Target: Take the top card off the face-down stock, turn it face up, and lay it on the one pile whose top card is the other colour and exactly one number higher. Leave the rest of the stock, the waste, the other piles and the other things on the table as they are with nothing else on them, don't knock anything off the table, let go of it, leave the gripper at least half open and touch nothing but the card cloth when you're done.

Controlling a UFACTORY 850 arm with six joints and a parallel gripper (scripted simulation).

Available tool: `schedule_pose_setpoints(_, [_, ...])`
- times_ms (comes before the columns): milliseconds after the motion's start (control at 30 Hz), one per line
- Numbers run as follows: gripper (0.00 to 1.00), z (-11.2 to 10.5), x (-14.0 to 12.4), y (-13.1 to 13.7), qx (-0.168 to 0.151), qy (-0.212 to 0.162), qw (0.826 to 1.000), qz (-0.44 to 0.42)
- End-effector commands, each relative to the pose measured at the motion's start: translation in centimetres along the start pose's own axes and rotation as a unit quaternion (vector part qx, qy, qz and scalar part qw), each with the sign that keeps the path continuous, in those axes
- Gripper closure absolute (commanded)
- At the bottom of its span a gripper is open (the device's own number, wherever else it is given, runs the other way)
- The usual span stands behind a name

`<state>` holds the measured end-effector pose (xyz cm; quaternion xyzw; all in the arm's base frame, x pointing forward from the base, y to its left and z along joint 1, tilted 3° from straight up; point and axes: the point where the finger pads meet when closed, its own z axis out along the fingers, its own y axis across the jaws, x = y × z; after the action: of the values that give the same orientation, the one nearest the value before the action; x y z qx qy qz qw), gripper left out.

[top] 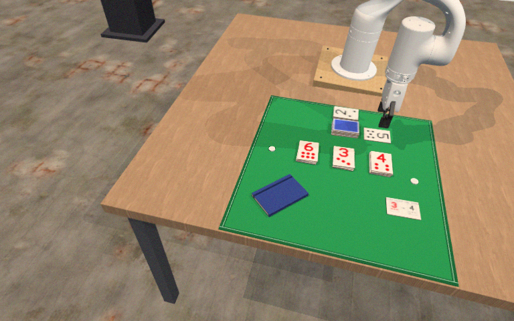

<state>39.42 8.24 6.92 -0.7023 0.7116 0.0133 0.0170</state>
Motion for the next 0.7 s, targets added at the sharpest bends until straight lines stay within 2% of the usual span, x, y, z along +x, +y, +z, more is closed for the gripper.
schedule_pose_setpoints(0, [0.14, 0.1, 0.0, -0.3, 0.003, 0.0, 1.0, 0.0])
schedule_pose_setpoints(233, [0.14, 0.4, 0.0, -0.3, 0.003, -0.002, 1.0, 0.0])
schedule_pose_setpoints(667, [0.14, 3.7, 0.0, -0.3, 0.003, -0.002, 1.0, 0.0])
